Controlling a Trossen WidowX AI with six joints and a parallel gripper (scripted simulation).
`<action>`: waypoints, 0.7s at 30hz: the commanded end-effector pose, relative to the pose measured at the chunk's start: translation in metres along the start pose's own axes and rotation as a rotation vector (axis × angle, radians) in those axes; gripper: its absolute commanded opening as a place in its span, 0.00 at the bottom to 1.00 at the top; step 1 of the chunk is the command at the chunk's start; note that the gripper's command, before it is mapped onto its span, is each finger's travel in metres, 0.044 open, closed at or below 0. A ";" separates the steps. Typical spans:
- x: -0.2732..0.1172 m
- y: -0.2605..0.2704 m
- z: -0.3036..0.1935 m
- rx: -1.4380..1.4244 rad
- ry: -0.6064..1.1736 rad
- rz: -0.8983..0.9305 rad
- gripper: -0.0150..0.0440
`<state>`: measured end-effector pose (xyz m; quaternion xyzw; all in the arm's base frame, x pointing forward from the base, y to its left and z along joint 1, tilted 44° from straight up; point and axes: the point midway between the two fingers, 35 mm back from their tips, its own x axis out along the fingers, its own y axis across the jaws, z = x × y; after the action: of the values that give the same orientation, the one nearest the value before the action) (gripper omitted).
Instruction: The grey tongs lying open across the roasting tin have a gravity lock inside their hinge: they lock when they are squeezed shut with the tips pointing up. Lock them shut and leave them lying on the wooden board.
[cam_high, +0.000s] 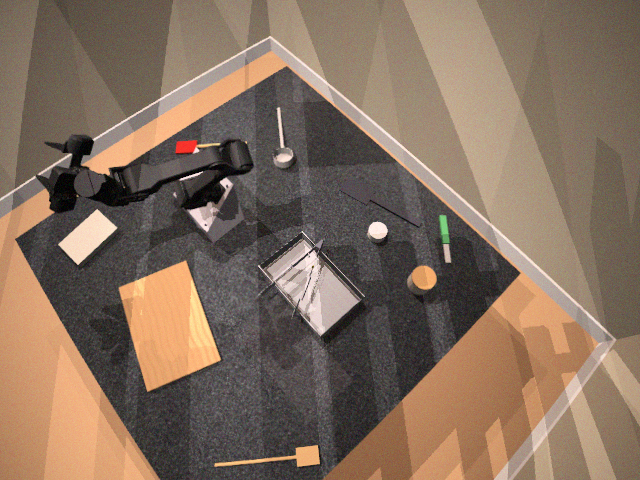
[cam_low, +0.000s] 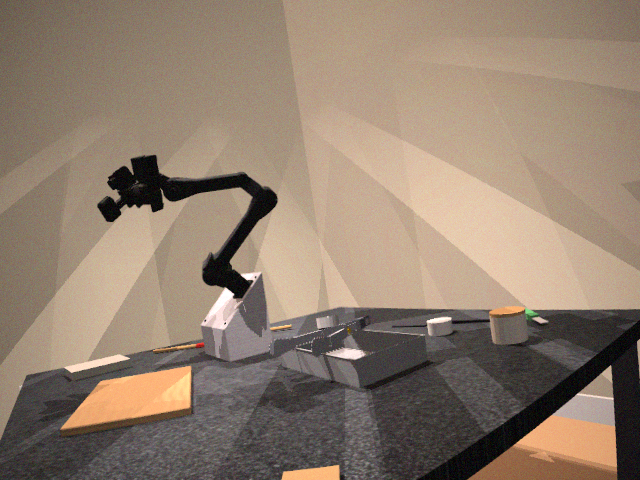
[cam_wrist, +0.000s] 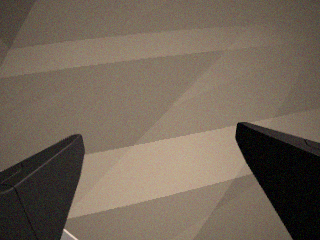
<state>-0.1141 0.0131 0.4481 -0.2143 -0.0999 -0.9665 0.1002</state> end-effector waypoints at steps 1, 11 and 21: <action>0.000 0.000 0.000 0.000 0.000 0.000 0.98; 0.024 0.080 -0.029 -0.130 0.138 0.289 1.00; -0.001 0.193 -0.072 -0.299 0.252 0.708 1.00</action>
<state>-0.1158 -0.1452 0.4268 -0.1394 0.0919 -0.9270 0.3357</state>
